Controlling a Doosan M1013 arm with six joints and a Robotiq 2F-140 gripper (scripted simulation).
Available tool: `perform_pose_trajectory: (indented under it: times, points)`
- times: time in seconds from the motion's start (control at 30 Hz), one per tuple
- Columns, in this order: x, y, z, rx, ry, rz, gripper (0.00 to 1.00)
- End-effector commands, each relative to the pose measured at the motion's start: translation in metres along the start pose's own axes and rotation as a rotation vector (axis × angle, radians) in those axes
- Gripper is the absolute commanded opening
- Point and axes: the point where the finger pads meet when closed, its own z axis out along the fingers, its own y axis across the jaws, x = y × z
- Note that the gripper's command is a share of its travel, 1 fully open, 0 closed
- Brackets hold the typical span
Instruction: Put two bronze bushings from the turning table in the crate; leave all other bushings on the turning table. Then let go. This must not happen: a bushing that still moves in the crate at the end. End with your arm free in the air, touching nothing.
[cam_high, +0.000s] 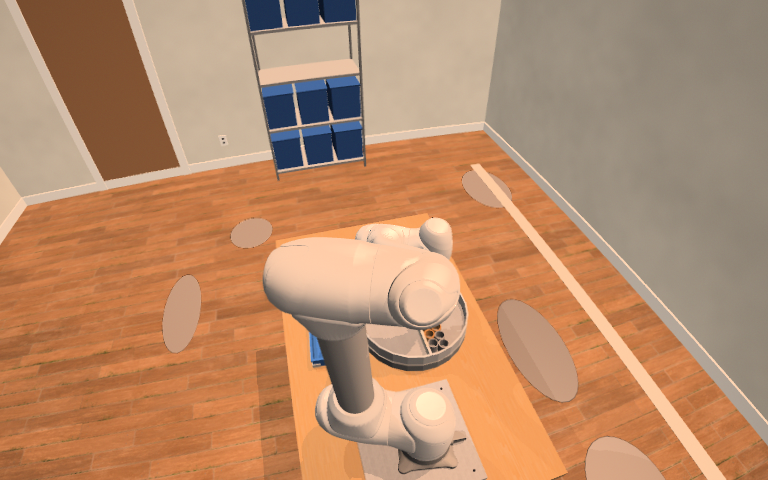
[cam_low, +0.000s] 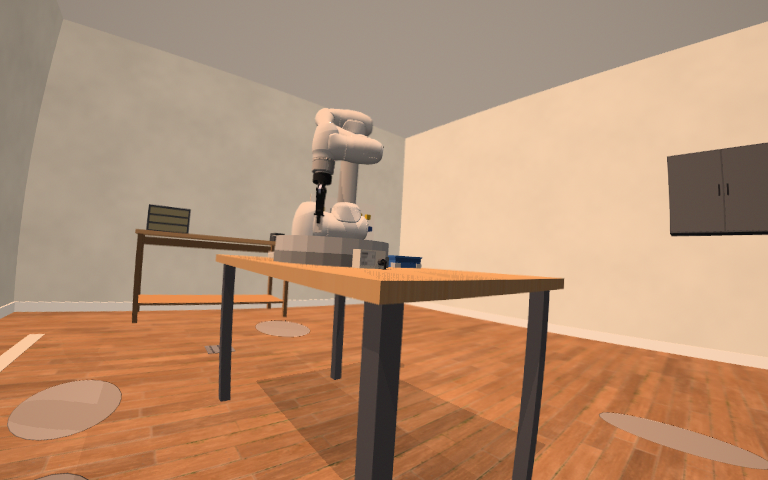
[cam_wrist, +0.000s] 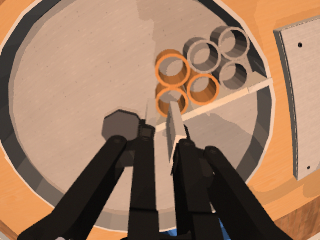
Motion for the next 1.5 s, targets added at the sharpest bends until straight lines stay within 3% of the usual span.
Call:
perform_pose_trajectory:
  times: [0.0,0.93,1.17,1.47]
  points:
    - [0.0,0.0,0.0,0.0,0.0,0.0,0.1]
    - [0.0,0.0,0.0,0.0,0.0,0.0,0.1]
    - [0.0,0.0,0.023,0.0,0.0,0.0,0.1]
    - [0.0,0.0,0.023,0.0,0.0,0.0,0.1]
